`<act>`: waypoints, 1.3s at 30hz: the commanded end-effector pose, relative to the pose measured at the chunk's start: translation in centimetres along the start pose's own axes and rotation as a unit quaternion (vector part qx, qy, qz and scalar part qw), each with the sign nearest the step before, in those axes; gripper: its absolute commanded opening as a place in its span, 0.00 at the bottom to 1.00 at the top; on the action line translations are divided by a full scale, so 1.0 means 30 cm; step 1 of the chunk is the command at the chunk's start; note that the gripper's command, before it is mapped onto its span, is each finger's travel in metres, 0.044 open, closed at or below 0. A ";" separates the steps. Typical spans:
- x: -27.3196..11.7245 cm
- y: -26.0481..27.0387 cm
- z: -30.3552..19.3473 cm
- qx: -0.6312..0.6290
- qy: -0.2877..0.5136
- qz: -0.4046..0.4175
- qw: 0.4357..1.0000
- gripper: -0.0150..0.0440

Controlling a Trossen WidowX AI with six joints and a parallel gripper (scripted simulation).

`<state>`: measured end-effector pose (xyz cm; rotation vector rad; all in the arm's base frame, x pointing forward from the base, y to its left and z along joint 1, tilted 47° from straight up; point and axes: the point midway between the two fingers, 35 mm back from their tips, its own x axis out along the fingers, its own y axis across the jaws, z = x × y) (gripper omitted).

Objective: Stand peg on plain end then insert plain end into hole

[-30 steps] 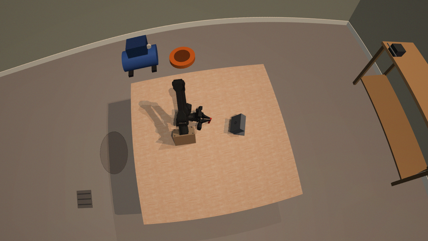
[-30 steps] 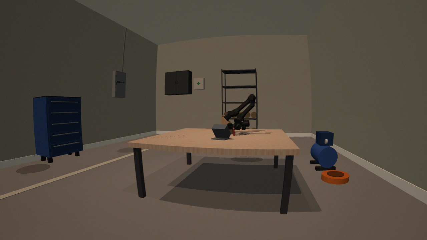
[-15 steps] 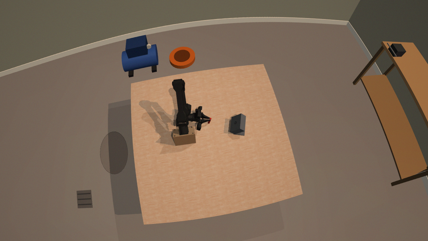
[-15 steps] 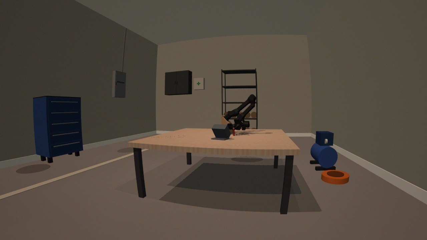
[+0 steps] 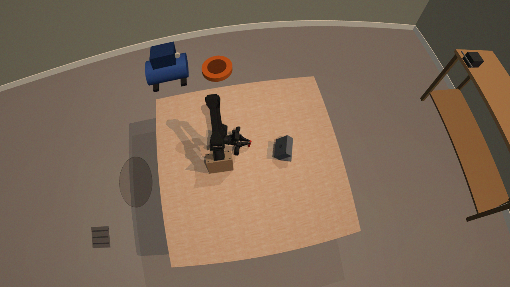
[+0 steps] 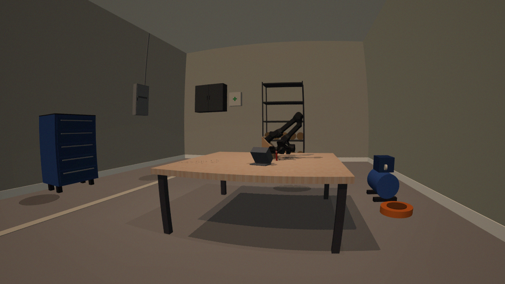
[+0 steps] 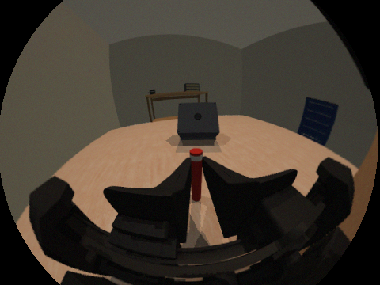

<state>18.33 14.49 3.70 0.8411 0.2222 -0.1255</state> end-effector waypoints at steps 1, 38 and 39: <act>-0.003 0.000 -0.007 0.000 0.000 0.000 1.000 0.34; -0.019 -0.003 -0.016 0.004 -0.026 -0.001 1.000 0.34; -0.020 -0.003 -0.016 0.004 -0.027 -0.001 1.000 0.34</act>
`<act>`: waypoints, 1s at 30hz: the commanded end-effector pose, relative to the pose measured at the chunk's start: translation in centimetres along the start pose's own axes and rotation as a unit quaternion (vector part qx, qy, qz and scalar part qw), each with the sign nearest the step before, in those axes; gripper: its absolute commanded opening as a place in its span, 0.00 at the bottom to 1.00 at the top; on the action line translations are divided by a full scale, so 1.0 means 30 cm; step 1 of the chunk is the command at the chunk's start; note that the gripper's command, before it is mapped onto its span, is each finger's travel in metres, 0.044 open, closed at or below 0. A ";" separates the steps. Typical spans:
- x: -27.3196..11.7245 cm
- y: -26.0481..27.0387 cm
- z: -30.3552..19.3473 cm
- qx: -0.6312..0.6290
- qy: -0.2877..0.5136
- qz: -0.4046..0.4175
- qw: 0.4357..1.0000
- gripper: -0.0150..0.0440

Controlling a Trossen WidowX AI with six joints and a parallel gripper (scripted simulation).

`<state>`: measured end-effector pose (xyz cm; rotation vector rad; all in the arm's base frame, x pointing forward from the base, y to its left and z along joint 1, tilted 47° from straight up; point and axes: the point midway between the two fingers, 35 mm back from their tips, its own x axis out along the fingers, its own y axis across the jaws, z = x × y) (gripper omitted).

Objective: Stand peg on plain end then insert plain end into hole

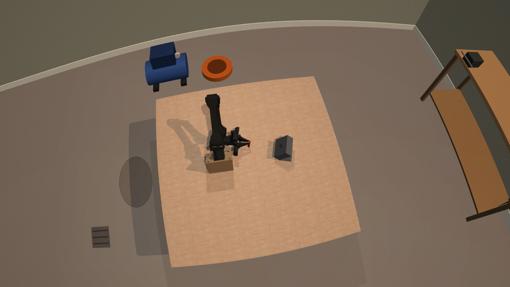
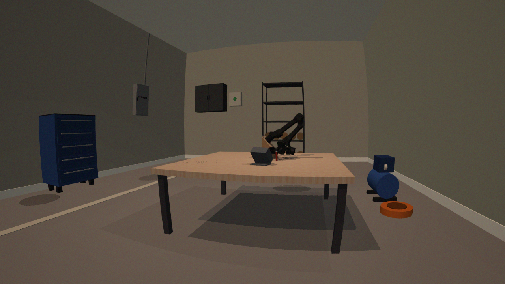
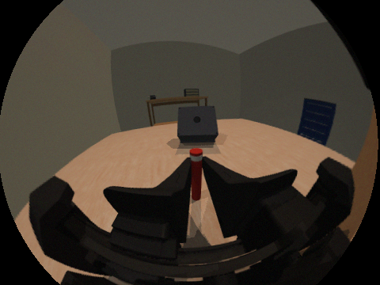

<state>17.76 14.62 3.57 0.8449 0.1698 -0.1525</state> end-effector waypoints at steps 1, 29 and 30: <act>-0.003 0.001 -0.007 0.000 0.000 0.000 1.000 0.34; -0.003 0.001 -0.001 -0.001 -0.004 0.001 1.000 0.47; -0.003 0.001 -0.001 -0.001 -0.004 0.001 1.000 0.47</act>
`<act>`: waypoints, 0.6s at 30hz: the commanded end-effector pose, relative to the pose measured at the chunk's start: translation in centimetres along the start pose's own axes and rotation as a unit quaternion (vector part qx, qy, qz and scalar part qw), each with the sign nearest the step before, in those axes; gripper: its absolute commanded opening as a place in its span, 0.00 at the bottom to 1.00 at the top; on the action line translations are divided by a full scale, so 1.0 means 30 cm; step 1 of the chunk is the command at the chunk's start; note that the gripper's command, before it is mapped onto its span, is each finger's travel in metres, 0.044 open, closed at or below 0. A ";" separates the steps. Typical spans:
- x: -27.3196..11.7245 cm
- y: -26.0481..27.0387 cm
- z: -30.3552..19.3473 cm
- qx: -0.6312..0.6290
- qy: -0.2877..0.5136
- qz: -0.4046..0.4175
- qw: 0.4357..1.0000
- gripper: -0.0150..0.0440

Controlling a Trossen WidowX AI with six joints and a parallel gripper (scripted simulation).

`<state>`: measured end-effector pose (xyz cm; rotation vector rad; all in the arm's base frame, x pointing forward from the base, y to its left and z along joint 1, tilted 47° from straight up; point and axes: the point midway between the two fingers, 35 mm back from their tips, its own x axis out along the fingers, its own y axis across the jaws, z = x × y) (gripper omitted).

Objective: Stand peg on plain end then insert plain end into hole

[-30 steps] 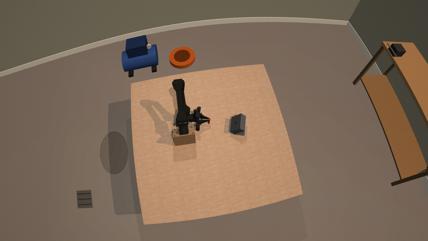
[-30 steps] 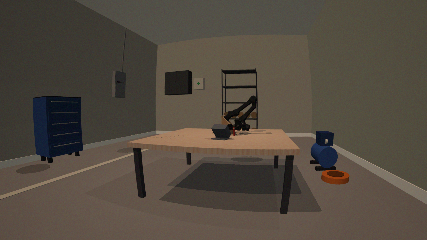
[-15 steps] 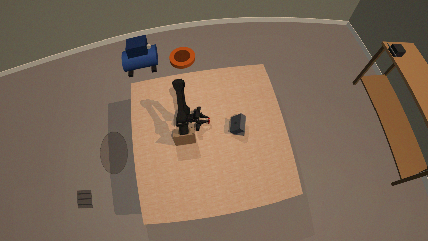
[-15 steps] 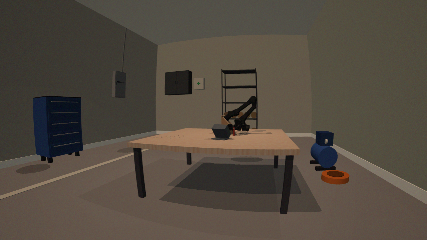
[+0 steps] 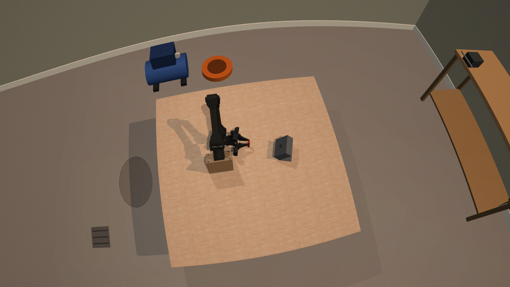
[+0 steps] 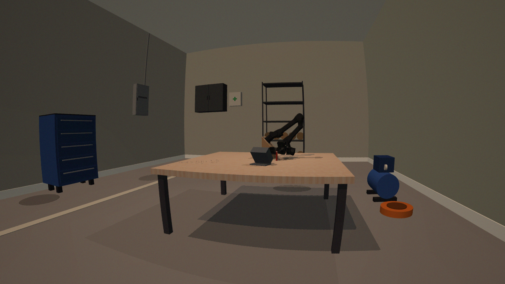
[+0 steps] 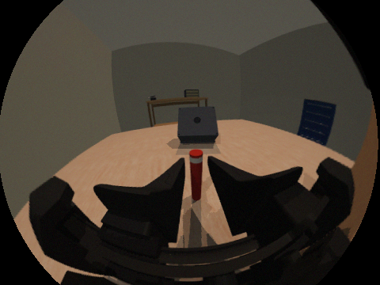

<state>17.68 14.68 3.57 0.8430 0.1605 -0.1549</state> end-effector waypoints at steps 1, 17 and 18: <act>0.000 0.000 0.000 0.000 0.000 0.000 1.000 0.47; 0.000 0.000 0.000 0.000 0.000 0.000 1.000 1.00; 0.000 0.000 0.000 0.000 0.000 0.000 1.000 1.00</act>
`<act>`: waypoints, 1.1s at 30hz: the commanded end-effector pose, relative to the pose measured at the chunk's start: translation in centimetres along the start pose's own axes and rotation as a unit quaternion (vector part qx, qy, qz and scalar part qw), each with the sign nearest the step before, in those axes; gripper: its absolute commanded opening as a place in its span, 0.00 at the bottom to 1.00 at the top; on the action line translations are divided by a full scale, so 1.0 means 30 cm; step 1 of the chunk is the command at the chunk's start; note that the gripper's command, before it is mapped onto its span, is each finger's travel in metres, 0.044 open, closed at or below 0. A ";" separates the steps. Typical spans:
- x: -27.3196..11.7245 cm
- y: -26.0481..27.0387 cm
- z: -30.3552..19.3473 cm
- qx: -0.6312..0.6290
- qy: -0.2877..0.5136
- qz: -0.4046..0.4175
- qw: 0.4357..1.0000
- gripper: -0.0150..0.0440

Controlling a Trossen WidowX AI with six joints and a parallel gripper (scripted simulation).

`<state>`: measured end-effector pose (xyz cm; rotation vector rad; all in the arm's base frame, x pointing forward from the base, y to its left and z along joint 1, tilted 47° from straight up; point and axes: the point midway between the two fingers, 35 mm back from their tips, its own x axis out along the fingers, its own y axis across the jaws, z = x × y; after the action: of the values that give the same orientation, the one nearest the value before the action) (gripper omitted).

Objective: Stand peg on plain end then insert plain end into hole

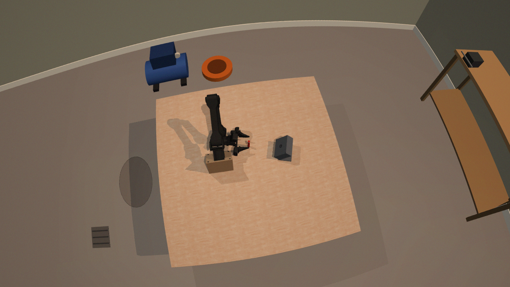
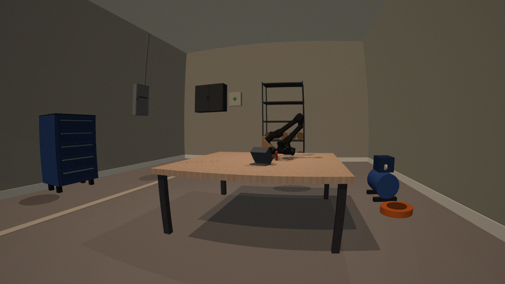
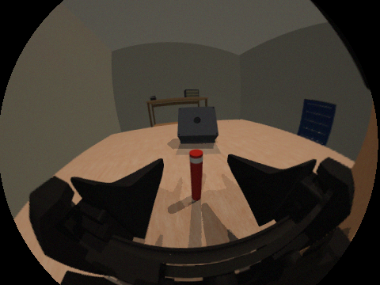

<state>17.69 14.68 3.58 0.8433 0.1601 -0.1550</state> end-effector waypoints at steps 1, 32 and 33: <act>0.000 0.000 0.000 0.000 0.000 0.000 1.000 1.00; -0.006 0.082 0.396 0.034 0.000 -0.017 0.999 1.00; -0.009 0.078 0.411 0.035 -0.001 -0.016 0.999 1.00</act>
<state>19.12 8.43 12.63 0.9055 0.1742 -0.1982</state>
